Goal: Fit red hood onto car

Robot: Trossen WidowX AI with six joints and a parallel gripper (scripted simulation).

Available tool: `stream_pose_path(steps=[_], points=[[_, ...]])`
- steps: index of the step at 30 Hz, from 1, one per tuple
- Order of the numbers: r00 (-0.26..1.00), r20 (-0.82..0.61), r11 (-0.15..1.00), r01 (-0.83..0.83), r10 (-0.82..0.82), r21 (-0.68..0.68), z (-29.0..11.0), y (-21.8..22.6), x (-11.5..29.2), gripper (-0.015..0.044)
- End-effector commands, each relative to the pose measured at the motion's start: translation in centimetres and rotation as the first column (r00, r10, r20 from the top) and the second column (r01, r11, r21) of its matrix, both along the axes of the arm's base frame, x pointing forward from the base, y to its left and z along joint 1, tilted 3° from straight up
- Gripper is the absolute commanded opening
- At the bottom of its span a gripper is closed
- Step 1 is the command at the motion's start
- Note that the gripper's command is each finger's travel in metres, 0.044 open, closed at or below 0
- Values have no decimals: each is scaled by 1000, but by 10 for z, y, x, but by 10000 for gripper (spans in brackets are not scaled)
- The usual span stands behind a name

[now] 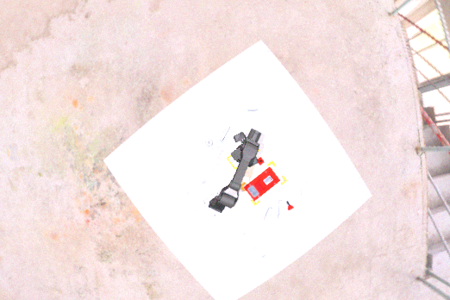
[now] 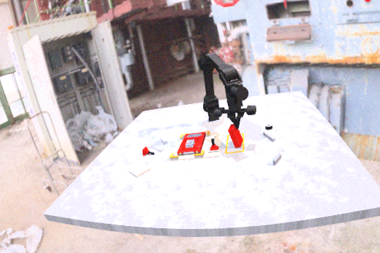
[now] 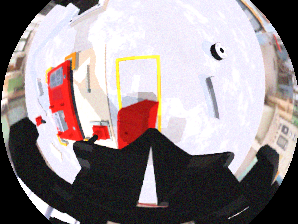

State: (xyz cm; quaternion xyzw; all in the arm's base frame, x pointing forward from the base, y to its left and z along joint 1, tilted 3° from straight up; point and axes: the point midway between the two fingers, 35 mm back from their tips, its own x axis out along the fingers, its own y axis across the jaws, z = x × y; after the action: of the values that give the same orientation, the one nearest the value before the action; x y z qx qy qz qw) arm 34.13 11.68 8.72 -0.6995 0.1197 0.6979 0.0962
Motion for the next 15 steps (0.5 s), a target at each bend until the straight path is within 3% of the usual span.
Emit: stream_pose_path(steps=[1,15], points=[[1000,6,1000,-3,3,-2,1,-4,-1,0],[1000,5,1000,-3,3,-3,1,-15,-4,0]])
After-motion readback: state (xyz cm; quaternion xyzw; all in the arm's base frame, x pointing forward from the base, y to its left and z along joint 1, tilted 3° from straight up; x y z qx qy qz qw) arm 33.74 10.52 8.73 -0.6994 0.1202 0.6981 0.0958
